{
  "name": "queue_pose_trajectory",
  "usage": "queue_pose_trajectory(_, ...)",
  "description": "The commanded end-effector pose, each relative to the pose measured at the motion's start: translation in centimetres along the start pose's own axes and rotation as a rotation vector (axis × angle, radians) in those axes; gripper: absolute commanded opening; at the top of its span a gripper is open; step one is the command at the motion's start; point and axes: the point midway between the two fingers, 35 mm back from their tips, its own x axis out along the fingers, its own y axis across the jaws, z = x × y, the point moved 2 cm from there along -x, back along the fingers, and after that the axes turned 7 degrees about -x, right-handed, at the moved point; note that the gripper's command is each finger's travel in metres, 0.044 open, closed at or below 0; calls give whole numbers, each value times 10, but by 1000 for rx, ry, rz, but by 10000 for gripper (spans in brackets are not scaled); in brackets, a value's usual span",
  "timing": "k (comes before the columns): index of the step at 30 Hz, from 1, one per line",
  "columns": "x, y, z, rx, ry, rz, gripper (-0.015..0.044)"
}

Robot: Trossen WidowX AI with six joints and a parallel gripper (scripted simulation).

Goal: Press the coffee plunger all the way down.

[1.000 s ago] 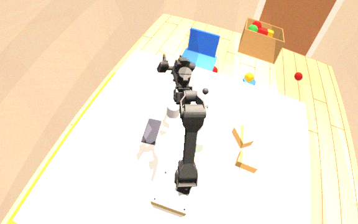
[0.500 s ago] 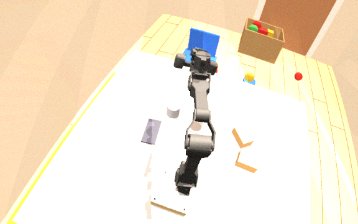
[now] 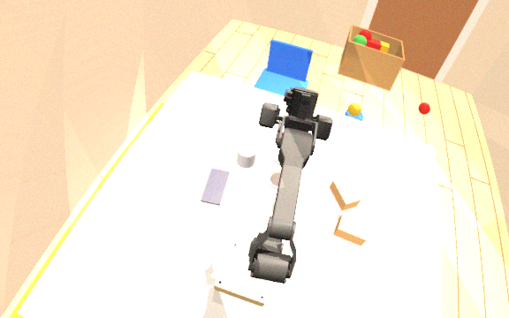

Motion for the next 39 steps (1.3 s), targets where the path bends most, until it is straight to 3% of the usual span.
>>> queue_pose_trajectory(1, 5, 0, -22, -8, 39, -8, 440)
queue_pose_trajectory(6, 24, 3, -56, -6, 39, -11, 440)
queue_pose_trajectory(39, 61, 3, -57, -7, 36, -9, 440)
